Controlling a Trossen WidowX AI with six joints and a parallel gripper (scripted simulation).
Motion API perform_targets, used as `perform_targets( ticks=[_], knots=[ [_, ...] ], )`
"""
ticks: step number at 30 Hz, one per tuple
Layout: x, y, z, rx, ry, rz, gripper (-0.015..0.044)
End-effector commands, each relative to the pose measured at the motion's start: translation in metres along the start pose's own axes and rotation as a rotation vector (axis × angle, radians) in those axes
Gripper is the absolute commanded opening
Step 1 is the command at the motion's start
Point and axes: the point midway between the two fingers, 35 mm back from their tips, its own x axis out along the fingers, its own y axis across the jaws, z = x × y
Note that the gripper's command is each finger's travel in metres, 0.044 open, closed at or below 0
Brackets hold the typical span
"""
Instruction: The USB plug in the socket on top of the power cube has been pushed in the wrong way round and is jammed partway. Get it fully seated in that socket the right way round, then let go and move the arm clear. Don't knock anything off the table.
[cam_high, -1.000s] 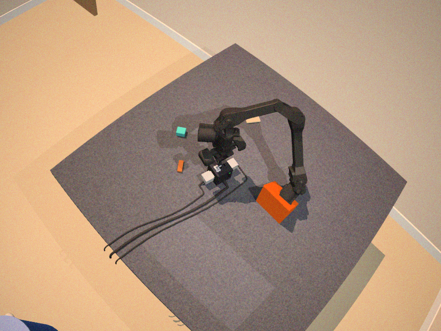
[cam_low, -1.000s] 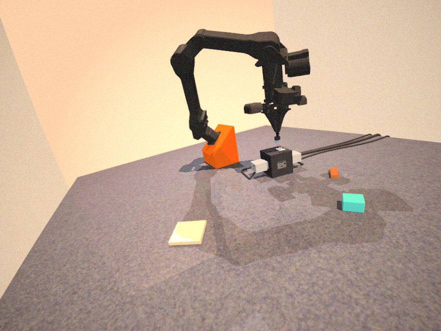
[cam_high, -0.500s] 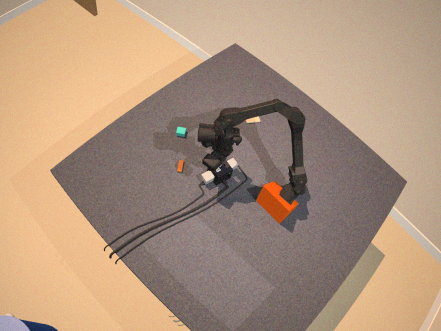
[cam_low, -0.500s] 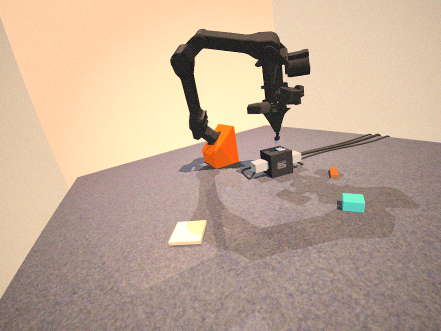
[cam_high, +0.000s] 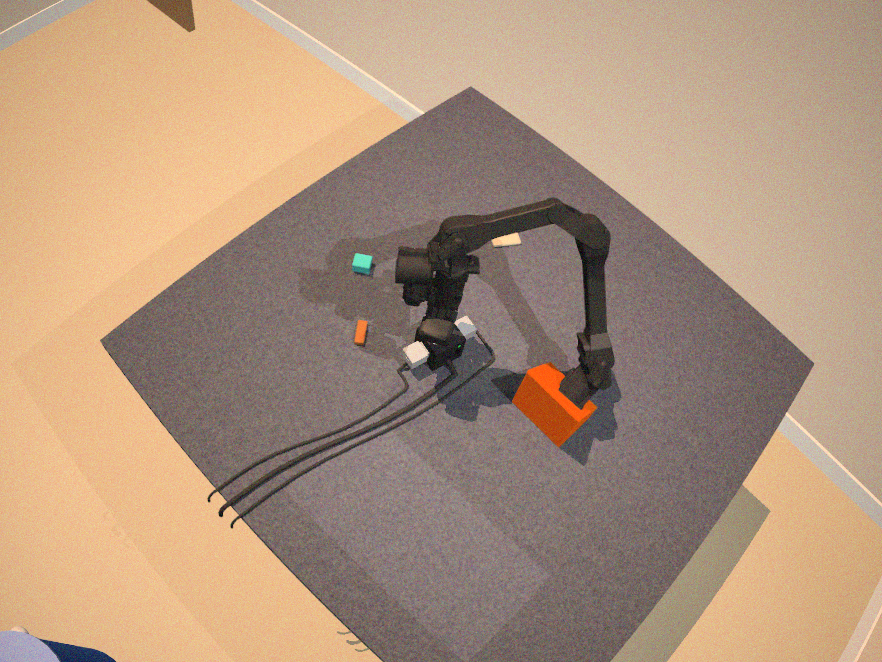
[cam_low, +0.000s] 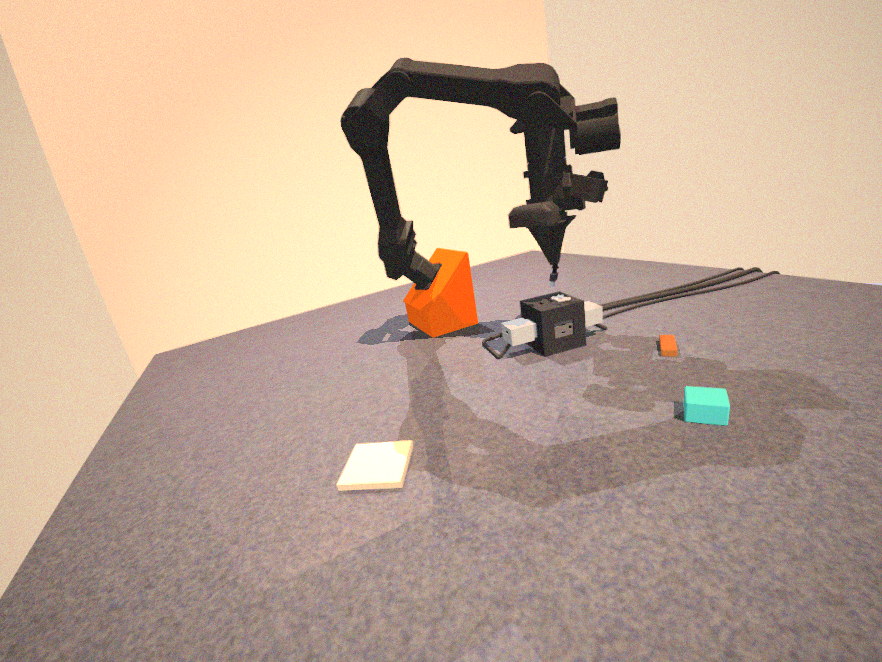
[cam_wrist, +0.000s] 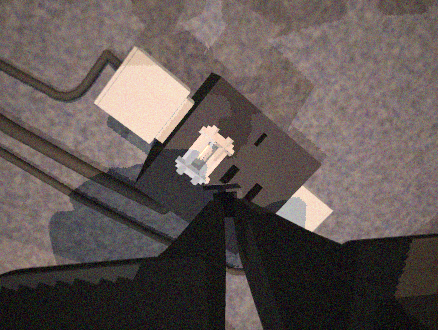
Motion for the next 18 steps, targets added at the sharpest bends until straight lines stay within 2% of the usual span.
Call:
perform_targets(
  ticks=[1,18],
  knots=[
    [0.0002,0.0,0.0001,-0.122,-0.001,0.0,0.0],
    [0.0002,0.0,0.0001,-0.567,-0.001,0.0,0.0]
  ],
)
